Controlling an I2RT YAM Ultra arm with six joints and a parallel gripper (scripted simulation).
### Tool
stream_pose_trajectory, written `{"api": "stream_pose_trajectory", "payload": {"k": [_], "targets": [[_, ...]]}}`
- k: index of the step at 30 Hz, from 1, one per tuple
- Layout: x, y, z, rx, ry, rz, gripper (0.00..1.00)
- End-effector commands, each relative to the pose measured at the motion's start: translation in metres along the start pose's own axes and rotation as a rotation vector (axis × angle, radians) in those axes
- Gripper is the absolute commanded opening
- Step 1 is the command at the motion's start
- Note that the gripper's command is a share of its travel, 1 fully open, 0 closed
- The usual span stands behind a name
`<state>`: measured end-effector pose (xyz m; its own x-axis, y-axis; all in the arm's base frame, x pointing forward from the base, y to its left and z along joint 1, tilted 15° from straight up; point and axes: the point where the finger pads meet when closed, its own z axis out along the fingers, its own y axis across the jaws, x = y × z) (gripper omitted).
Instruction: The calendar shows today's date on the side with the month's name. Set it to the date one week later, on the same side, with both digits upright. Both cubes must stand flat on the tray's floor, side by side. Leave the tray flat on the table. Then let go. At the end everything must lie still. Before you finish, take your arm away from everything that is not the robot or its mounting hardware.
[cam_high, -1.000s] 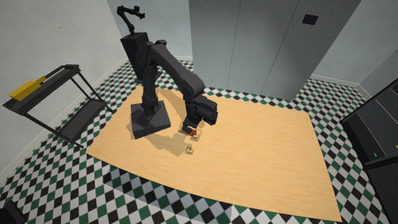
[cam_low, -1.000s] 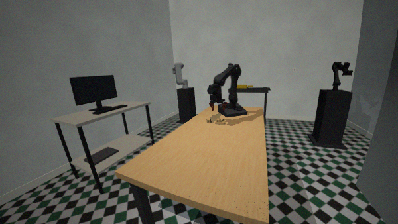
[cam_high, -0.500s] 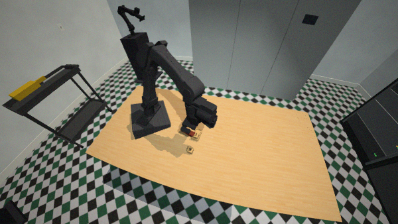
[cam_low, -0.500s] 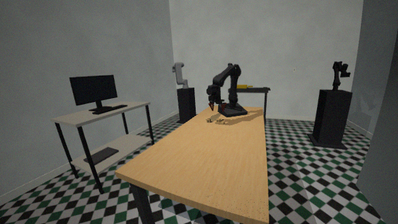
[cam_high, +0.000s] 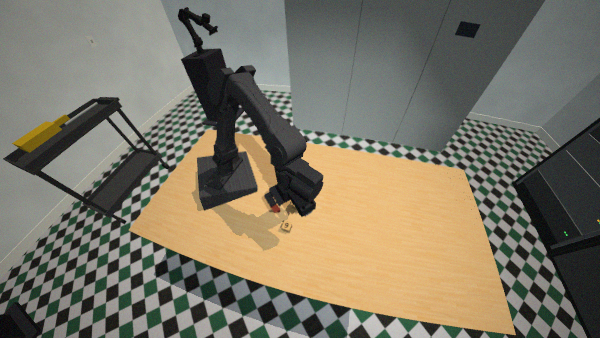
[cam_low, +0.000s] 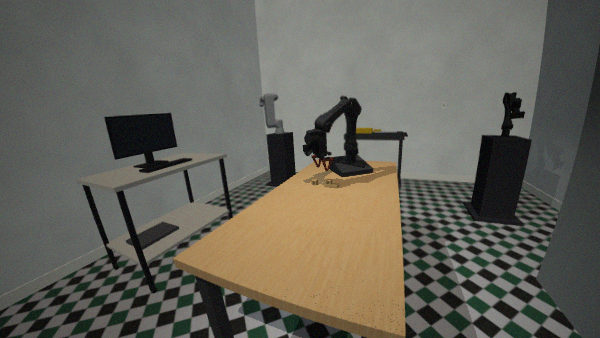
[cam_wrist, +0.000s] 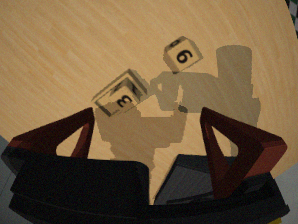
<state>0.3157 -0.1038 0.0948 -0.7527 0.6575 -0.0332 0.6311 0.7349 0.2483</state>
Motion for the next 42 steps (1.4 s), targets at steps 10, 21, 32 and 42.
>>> {"api": "stream_pose_trajectory", "payload": {"k": [10, 21, 32, 42], "targets": [[-0.021, -0.023, 0.0, -0.01, -0.021, 0.53, 1.0], [-0.032, -0.041, 0.005, -0.015, -0.019, 0.883, 1.0], [-0.033, -0.043, 0.005, -0.015, -0.019, 0.919, 0.45], [-0.033, -0.043, 0.005, -0.015, -0.019, 0.919, 0.45]]}}
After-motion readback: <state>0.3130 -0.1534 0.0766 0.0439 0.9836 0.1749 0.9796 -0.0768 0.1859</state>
